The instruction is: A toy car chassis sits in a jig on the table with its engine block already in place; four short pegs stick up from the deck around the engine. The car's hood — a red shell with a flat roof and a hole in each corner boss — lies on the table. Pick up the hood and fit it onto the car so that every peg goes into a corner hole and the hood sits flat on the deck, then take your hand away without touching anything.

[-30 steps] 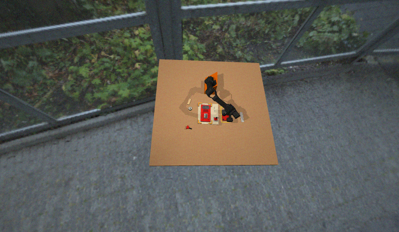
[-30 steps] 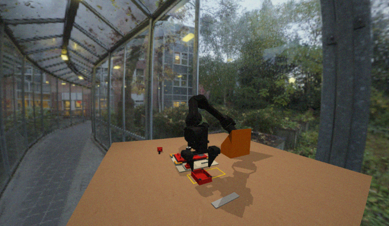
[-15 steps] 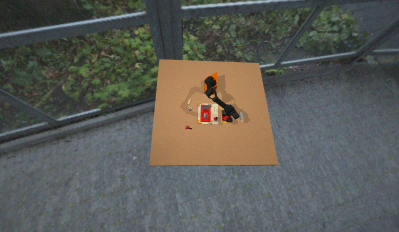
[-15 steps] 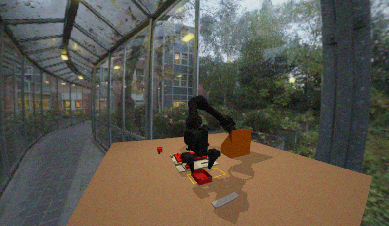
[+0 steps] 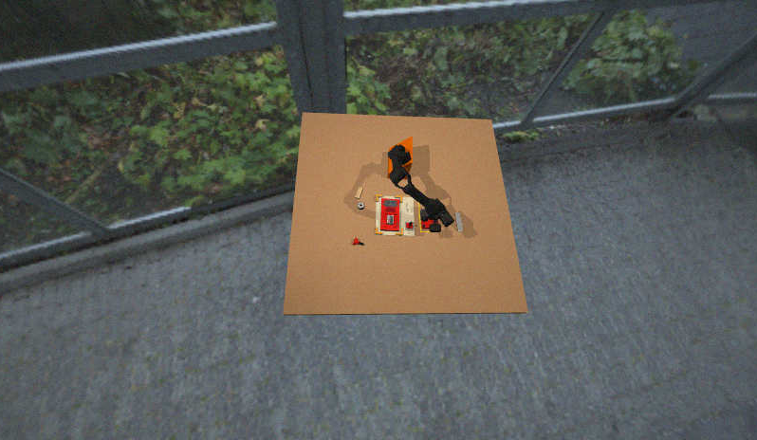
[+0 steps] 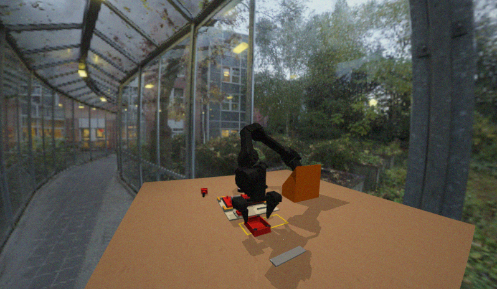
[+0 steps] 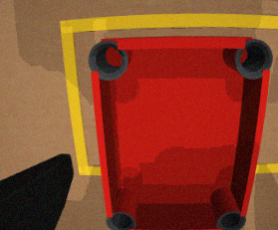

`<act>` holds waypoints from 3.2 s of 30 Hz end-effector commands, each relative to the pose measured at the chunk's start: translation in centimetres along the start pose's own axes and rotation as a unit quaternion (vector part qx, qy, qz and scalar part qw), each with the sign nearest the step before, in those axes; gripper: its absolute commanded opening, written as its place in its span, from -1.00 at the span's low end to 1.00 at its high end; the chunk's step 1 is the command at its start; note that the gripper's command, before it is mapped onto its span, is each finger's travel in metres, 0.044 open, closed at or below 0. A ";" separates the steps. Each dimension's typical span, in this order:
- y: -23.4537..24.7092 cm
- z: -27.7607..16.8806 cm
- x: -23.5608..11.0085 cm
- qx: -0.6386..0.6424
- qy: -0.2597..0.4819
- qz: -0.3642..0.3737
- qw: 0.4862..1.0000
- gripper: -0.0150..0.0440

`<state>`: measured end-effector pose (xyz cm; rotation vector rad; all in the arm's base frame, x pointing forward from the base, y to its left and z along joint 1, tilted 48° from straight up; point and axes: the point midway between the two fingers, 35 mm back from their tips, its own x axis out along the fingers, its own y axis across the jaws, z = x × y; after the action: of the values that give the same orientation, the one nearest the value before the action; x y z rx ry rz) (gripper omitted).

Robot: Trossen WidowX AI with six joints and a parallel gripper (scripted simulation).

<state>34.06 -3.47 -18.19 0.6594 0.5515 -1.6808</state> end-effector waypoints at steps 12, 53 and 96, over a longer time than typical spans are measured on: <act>-0.1 0.1 0.9 -0.002 -0.003 0.000 1.000 1.00; 0.0 0.0 -0.2 0.000 0.000 0.001 1.000 -0.45; -1.4 0.0 -0.6 -0.002 0.001 0.002 1.000 -0.49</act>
<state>33.78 -1.12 -16.33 0.6836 0.5486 -1.6618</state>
